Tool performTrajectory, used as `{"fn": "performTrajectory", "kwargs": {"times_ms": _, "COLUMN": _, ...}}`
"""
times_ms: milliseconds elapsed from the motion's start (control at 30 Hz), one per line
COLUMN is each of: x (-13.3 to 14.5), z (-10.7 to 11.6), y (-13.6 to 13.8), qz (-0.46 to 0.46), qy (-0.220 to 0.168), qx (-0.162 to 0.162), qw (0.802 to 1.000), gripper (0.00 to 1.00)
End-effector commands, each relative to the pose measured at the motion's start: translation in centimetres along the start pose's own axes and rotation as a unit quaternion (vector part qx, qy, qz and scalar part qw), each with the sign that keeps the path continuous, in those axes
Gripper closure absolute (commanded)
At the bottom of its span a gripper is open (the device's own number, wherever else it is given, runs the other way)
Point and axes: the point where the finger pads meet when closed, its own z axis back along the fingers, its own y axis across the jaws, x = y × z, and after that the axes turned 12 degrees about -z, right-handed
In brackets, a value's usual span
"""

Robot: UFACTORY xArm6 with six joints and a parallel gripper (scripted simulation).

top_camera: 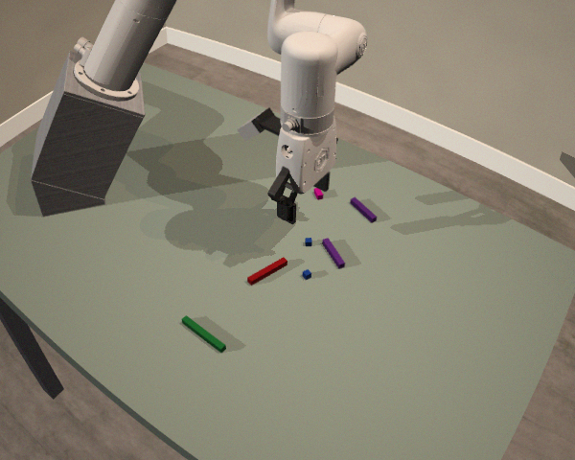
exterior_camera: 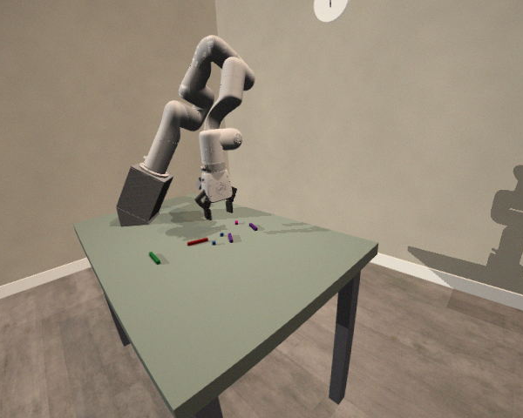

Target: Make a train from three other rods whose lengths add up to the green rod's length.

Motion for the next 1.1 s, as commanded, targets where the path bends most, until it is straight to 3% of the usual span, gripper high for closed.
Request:
{"fn": "performTrajectory", "kwargs": {"times_ms": 0, "x": -2.7, "z": 0.1, "y": 3.1, "qz": 0.0, "qy": -0.007, "qx": -0.002, "qw": 1.0, "gripper": 0.0}}
{"fn": "performTrajectory", "kwargs": {"times_ms": 200, "x": -4.6, "z": 0.2, "y": 4.5, "qz": -0.001, "qy": -0.005, "qx": -0.002, "qw": 1.0, "gripper": 0.0}}
{"fn": "performTrajectory", "kwargs": {"times_ms": 333, "x": -7.4, "z": 0.4, "y": 6.1, "qz": -0.002, "qy": -0.001, "qx": -0.003, "qw": 1.0, "gripper": 0.0}}
{"fn": "performTrajectory", "kwargs": {"times_ms": 1067, "x": -7.5, "z": 0.4, "y": 6.1, "qz": -0.002, "qy": -0.001, "qx": -0.003, "qw": 1.0, "gripper": 0.0}}
